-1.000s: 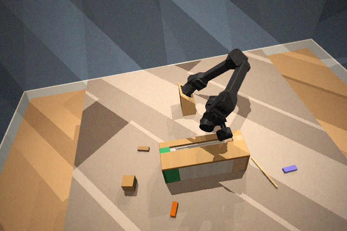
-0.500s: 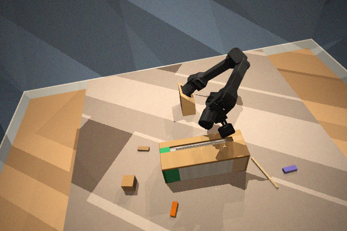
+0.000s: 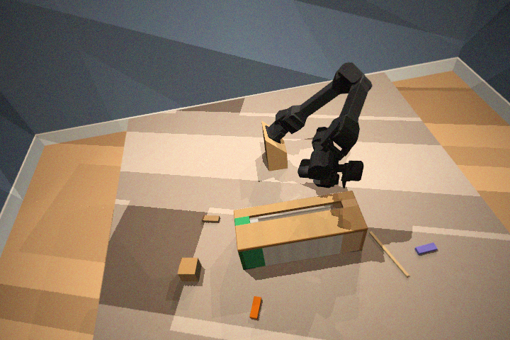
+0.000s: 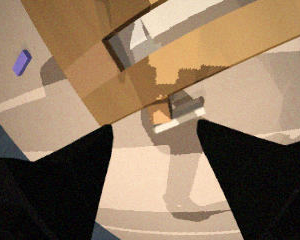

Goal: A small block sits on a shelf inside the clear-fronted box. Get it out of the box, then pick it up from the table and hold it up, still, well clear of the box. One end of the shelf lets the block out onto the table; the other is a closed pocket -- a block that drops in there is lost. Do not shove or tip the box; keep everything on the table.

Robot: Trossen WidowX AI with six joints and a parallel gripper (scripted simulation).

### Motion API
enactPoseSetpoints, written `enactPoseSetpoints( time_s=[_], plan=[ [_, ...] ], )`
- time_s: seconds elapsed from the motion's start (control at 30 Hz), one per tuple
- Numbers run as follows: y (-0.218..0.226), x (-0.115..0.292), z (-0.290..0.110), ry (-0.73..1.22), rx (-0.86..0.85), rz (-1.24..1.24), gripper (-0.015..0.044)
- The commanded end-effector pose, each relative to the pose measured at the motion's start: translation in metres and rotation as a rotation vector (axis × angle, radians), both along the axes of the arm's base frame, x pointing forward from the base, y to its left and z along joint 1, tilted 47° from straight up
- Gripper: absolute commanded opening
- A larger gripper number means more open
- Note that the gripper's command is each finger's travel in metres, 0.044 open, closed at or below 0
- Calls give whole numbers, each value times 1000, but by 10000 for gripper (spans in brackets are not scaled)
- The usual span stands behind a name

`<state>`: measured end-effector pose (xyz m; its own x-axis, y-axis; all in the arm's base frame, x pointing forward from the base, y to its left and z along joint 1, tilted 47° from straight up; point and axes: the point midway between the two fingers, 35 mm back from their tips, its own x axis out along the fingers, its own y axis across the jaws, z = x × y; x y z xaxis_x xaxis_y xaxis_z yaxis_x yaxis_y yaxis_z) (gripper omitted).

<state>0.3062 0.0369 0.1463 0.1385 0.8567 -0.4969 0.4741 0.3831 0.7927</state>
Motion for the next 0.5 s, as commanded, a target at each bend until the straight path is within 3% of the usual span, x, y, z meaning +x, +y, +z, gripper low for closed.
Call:
enactPoseSetpoints(
  time_s=[0.0,0.47],
  plan=[
    [7,-14,6,-888,-284,513,285],
    [13,-21,16,-1611,-544,1013,285]
  ],
)
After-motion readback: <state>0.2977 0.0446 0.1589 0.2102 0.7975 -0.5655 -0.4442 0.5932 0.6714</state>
